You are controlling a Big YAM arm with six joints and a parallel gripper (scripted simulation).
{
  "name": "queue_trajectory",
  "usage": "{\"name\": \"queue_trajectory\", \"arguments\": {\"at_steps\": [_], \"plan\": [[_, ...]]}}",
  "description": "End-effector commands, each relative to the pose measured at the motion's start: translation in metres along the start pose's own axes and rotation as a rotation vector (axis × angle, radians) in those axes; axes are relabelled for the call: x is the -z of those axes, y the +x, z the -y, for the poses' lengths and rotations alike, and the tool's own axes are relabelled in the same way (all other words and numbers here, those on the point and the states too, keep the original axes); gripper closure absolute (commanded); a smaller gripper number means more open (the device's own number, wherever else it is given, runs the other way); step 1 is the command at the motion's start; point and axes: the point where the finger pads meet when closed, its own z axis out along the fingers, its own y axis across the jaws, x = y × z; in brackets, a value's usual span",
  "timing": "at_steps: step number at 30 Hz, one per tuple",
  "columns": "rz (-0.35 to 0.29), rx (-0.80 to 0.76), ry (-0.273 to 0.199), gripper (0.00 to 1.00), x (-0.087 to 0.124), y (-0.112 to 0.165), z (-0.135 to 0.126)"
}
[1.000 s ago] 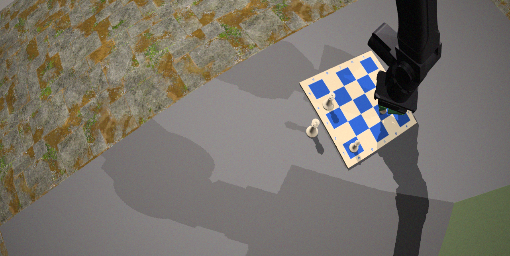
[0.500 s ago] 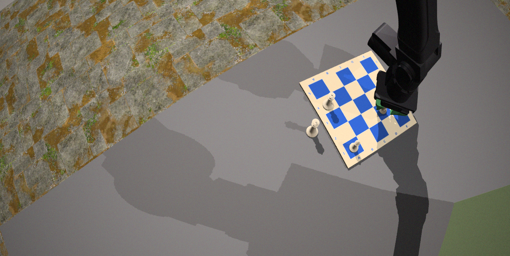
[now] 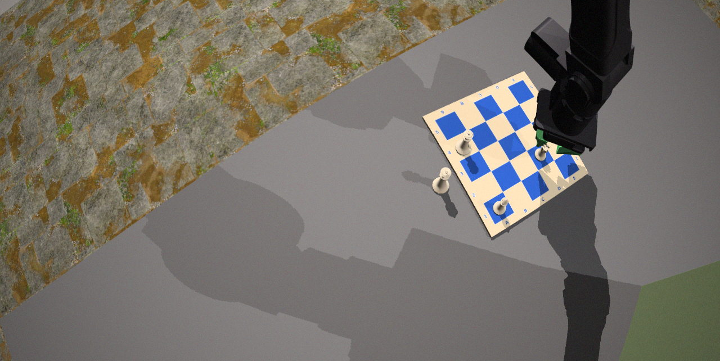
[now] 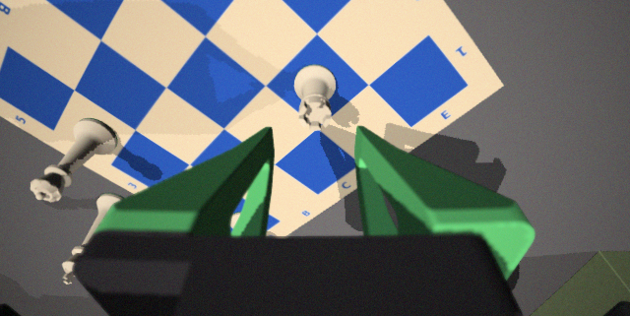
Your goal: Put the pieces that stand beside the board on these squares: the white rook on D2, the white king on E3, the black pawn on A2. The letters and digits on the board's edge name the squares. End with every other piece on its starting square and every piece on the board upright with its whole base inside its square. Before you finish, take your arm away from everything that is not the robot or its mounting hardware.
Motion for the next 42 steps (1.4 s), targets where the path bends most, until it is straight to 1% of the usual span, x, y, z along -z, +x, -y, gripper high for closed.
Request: {"name": "queue_trajectory", "arguments": {"at_steps": [1,6,8,9,10,11,13,14,16,18,19,38,39,40,42], "plan": [[0.008,0.006,0.004,0.64,0.025,-0.005,0.004],[0.009,0.006,0.002,0.64,0.050,-0.005,0.003],[0.009,0.006,0.002,0.64,0.050,-0.005,0.003],[-0.011,0.019,0.014,0.64,0.047,0.006,0.006],[0.002,0.016,0.002,0.64,0.055,0.000,0.001],[0.009,0.008,0.002,0.64,0.060,-0.004,0.003],[0.010,0.007,0.002,0.64,0.064,-0.005,0.003],[0.011,0.007,0.002,0.64,0.066,-0.005,0.003],[-0.013,0.003,0.028,0.64,0.057,0.005,0.015],[-0.008,0.016,0.014,0.64,0.056,0.004,0.007],[-0.003,0.019,0.008,0.00,0.057,0.002,0.005],[0.001,0.021,0.003,0.00,0.059,0.001,0.002],[-0.001,0.030,0.001,0.00,0.059,0.003,-0.003],[0.011,0.031,-0.012,0.00,0.063,0.000,-0.018],[0.011,0.031,-0.012,0.00,0.063,0.000,-0.018]]}}
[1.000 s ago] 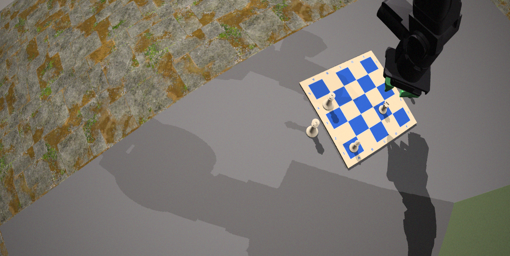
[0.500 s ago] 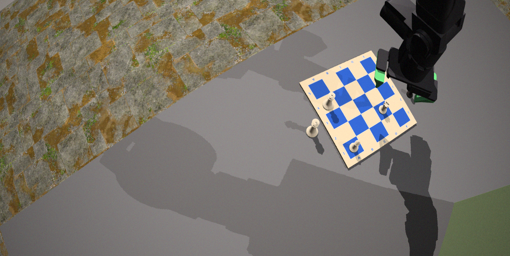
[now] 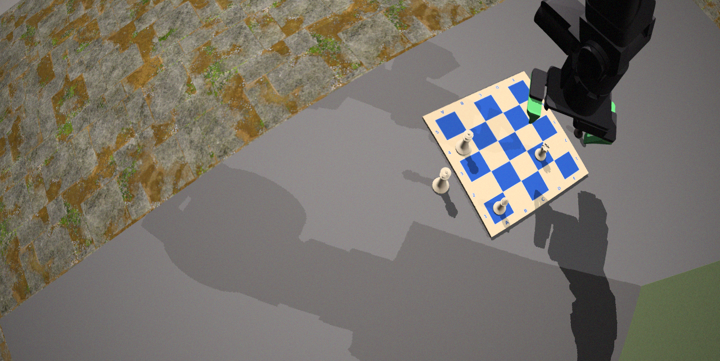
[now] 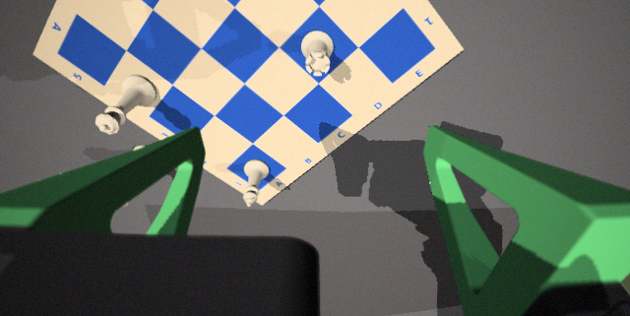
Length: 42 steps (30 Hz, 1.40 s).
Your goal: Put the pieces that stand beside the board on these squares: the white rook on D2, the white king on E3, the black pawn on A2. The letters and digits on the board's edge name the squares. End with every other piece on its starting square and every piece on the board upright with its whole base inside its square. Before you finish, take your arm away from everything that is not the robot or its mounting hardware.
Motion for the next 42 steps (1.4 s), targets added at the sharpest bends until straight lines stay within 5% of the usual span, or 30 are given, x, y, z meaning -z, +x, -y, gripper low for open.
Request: {"name": "queue_trajectory", "arguments": {"at_steps": [1,3,12,13,14,20,25,30,42], "plan": [[0.008,0.023,-0.016,0.00,0.004,0.004,-0.027],[0.007,0.063,-0.014,0.00,0.006,0.023,-0.065],[0.009,0.168,-0.032,0.00,0.027,0.094,-0.166],[0.009,0.169,-0.032,0.00,0.027,0.094,-0.167],[-0.006,0.164,0.004,0.60,0.014,0.098,-0.151],[-0.002,0.140,0.021,0.60,0.015,0.089,-0.138],[0.010,0.170,-0.045,0.60,0.027,0.094,-0.169],[-0.001,0.155,-0.001,0.60,0.014,0.093,-0.148],[0.000,0.155,-0.004,0.60,0.015,0.093,-0.149]]}}
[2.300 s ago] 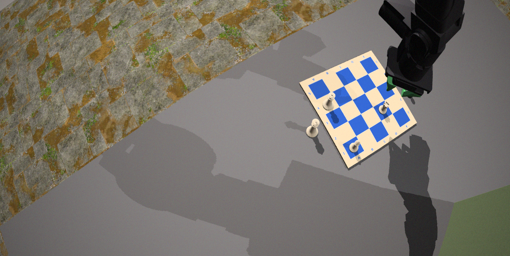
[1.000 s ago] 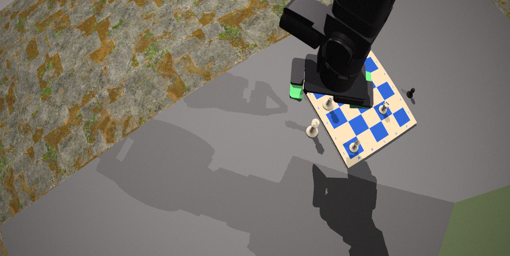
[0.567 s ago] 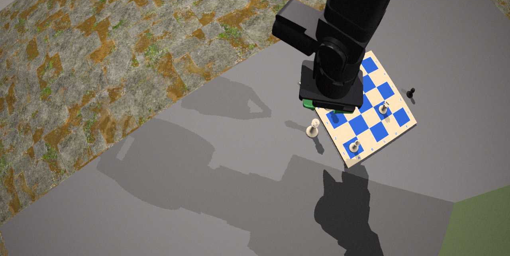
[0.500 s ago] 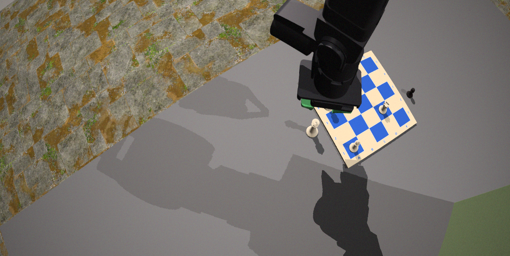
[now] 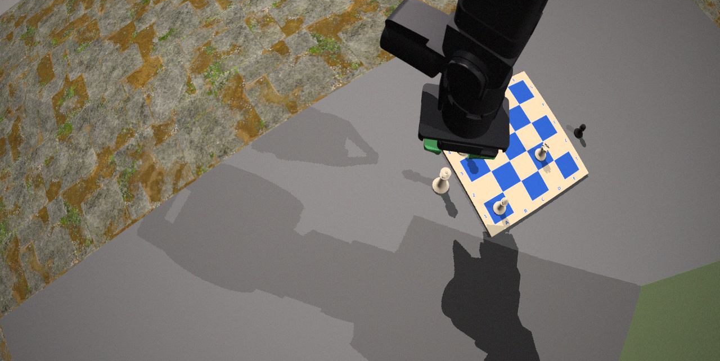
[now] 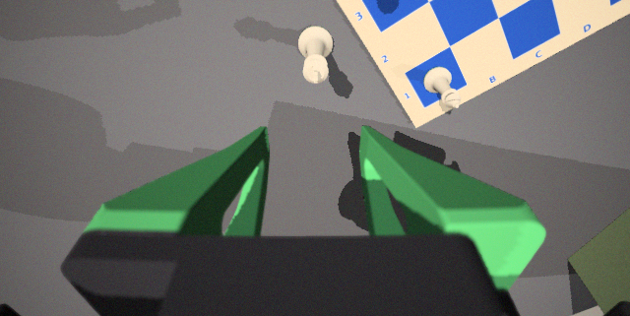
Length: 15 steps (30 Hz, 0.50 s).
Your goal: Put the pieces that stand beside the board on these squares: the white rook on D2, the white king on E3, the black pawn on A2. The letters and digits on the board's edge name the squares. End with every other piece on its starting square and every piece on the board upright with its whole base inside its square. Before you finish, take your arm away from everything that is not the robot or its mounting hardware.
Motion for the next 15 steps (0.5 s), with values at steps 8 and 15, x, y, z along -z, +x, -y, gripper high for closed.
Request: {"name": "queue_trajectory", "arguments": {"at_steps": [8,15], "plan": [[0.000,-0.017,0.002,0.60,-0.0025,-0.0001,0.0015],[0.003,-0.015,-0.004,0.60,-0.0045,-0.0009,-0.0010]]}}
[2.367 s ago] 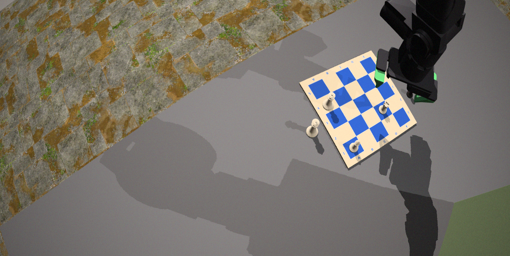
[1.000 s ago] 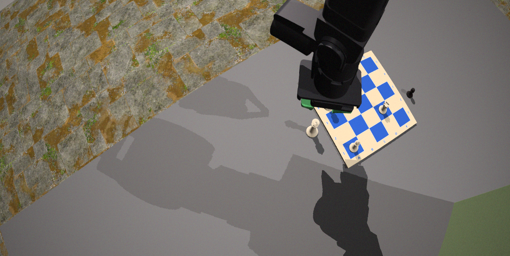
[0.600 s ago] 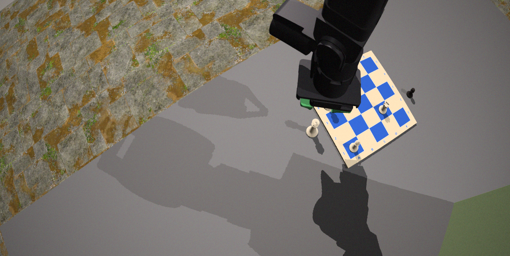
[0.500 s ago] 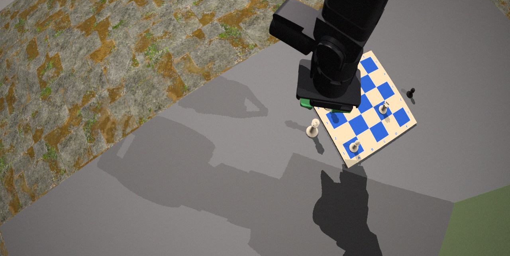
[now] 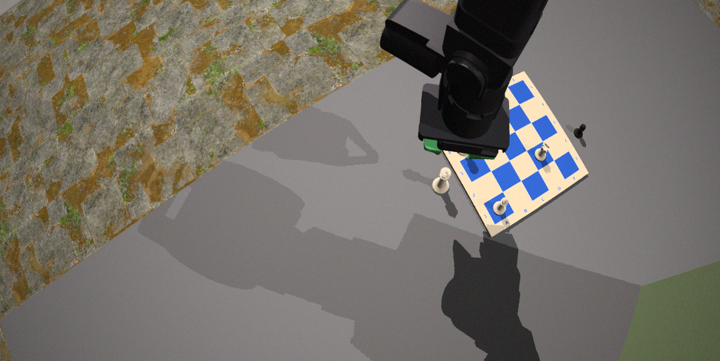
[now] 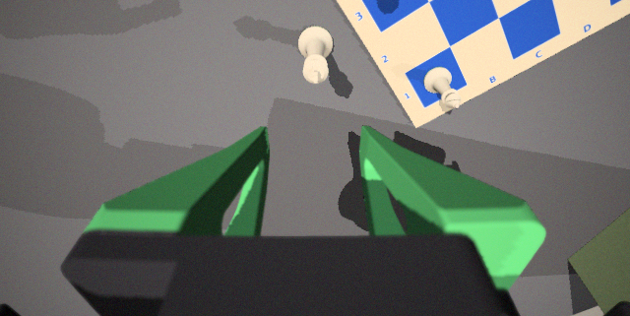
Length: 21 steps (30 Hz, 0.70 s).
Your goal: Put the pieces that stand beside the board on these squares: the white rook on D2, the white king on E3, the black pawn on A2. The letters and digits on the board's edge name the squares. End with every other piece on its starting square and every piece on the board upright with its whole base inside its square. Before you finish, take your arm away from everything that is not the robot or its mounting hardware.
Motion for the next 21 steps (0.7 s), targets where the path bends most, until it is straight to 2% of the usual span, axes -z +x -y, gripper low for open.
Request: {"name": "queue_trajectory", "arguments": {"at_steps": [1,11,12,14,21], "plan": [[0.003,-0.014,-0.005,0.60,-0.005,-0.001,-0.002],[0.003,-0.008,-0.010,0.60,-0.011,0.001,-0.006],[-0.005,-0.009,0.004,0.60,-0.012,0.004,-0.001],[0.003,-0.005,-0.012,0.60,-0.015,0.002,-0.007],[0.003,-0.006,-0.011,0.60,-0.025,0.002,-0.006]]}}
